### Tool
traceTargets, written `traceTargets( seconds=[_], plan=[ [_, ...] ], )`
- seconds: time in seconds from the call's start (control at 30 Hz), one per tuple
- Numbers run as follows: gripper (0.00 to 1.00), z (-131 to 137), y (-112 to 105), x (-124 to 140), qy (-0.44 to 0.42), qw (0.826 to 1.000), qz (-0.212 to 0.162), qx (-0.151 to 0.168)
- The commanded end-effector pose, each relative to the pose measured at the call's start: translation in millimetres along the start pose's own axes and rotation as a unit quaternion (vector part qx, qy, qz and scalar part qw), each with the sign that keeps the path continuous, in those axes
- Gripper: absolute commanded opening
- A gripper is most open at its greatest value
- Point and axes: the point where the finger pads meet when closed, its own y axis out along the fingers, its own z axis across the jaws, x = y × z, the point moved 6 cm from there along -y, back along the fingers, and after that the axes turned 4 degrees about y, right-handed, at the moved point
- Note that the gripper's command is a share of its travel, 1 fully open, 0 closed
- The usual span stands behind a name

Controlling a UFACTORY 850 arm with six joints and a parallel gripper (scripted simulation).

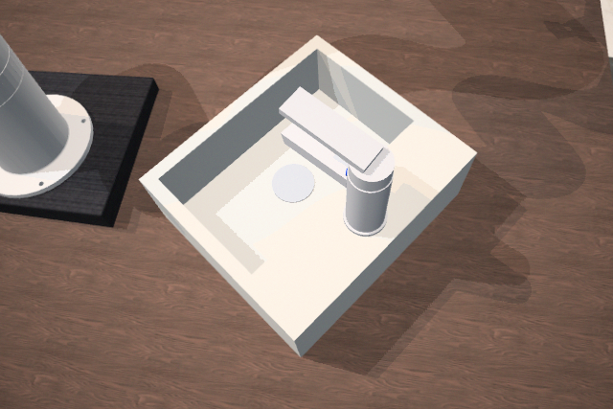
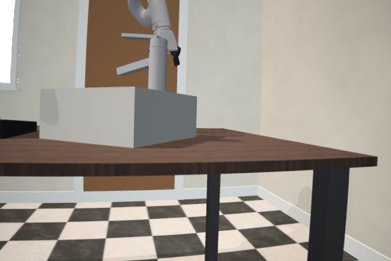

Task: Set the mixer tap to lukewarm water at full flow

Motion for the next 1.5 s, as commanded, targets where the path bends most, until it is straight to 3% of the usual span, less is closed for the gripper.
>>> traceTargets(
  seconds=[0.0,0.67,0.87,1.03,1.1,1.13,1.3,1.47],
  plan=[
    [1.00,1,-1,0,0.000,1.000,0.000,0.001],
    [1.00,-1,-2,9,-0.004,1.000,0.000,-0.001],
    [1.00,-27,-12,83,-0.045,0.999,0.007,-0.022],
    [1.00,-49,-18,128,-0.069,0.997,0.013,-0.032],
    [1.00,-49,-18,128,-0.069,0.997,0.013,-0.032],
    [1.00,-64,-22,155,-0.083,0.996,0.017,-0.038],
    [1.00,-85,-28,188,-0.097,0.994,0.022,-0.043],
    [1.00,-123,-36,234,-0.126,0.990,0.034,-0.052]
  ],
)
